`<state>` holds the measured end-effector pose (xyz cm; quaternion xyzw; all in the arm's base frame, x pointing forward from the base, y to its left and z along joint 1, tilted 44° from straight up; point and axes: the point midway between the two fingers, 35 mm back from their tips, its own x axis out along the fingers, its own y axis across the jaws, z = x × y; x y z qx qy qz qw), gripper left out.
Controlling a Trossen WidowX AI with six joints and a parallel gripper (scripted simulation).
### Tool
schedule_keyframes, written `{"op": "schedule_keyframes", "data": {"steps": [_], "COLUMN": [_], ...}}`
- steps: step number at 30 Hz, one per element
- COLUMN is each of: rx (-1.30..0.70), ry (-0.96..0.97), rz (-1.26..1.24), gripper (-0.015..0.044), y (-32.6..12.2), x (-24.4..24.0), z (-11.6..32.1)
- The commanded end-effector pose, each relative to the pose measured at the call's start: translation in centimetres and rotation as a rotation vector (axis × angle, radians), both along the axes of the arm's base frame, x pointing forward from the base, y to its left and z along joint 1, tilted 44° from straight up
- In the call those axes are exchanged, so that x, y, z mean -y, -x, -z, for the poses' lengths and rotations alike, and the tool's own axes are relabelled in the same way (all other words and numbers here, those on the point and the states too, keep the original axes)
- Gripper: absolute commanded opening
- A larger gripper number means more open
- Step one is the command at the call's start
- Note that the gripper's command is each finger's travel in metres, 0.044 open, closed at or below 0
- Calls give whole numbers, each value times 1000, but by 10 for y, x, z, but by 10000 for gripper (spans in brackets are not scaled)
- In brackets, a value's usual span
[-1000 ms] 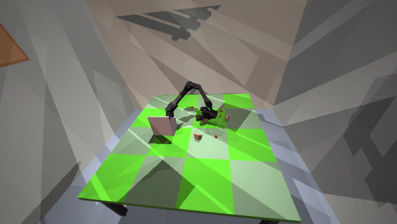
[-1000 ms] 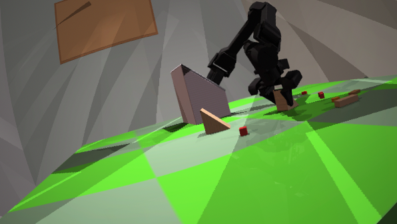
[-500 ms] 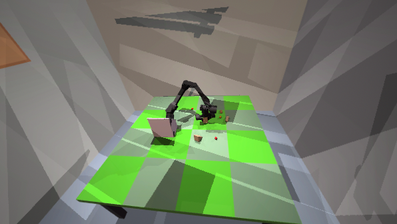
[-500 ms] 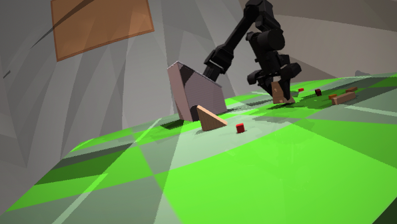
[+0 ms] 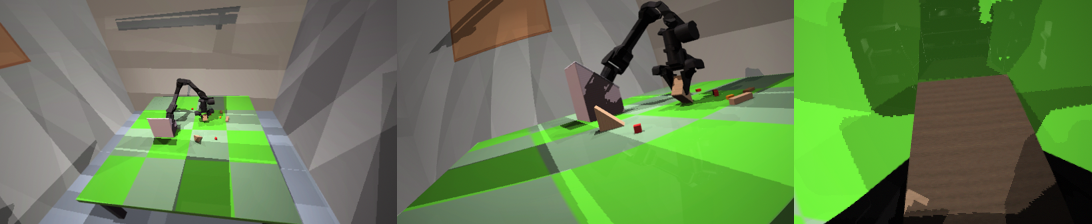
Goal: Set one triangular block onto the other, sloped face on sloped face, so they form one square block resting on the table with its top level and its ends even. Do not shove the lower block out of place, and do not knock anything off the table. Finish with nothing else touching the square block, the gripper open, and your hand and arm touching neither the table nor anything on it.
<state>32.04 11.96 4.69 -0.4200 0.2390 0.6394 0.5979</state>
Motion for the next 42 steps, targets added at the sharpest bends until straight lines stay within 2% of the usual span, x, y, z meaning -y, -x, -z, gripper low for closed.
{"op": "schedule_keyframes", "data": {"steps": [1,25,26,42], "rx": [19,122,106,106], "ry": [94,692,620,620], "rz": [26,152,133,133], "gripper": [0,0,26,440], "y": [2,14,13,13], "x": [-2,-35,-31,-31], "z": [-6,-34,-31,-31]}}
